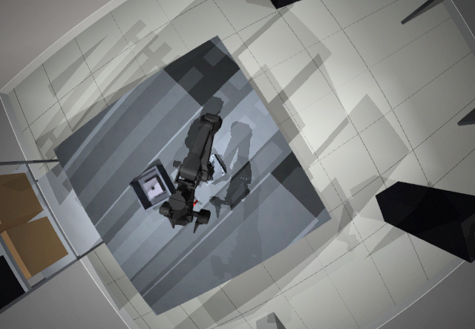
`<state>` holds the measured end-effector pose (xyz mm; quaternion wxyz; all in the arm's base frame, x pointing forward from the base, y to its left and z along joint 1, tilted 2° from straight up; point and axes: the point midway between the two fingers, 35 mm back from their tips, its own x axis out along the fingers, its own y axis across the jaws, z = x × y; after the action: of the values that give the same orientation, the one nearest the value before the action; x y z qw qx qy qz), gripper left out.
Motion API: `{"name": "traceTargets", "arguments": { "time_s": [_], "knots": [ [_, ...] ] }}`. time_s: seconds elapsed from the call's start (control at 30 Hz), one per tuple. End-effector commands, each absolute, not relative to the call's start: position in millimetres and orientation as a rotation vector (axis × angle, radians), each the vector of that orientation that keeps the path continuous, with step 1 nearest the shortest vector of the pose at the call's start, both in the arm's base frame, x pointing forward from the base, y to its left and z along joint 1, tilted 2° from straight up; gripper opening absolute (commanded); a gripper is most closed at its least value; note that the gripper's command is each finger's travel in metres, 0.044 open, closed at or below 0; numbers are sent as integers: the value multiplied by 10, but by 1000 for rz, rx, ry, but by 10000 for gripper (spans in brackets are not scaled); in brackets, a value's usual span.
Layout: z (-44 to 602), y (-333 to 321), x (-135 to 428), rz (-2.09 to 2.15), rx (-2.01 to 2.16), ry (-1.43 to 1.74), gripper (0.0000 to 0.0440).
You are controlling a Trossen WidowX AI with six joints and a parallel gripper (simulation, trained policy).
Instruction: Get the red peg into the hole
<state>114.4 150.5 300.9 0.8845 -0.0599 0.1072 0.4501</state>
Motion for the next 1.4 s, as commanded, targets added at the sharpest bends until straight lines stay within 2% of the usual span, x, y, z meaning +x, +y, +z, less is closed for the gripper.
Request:
{"name": "traceTargets", "arguments": {
  "time_s": [0.0, 0.07, 0.67, 1.37],
  "knots": [
    [2981, 1493, 1167, 918, -106, 248, 416],
    [2914, 1474, 1206, 884, -71, 301, 440],
    [2241, 1309, 1430, 548, 208, 783, 440],
    [1535, 1104, 1403, 2, 429, 1260, 440]
  ]
}}
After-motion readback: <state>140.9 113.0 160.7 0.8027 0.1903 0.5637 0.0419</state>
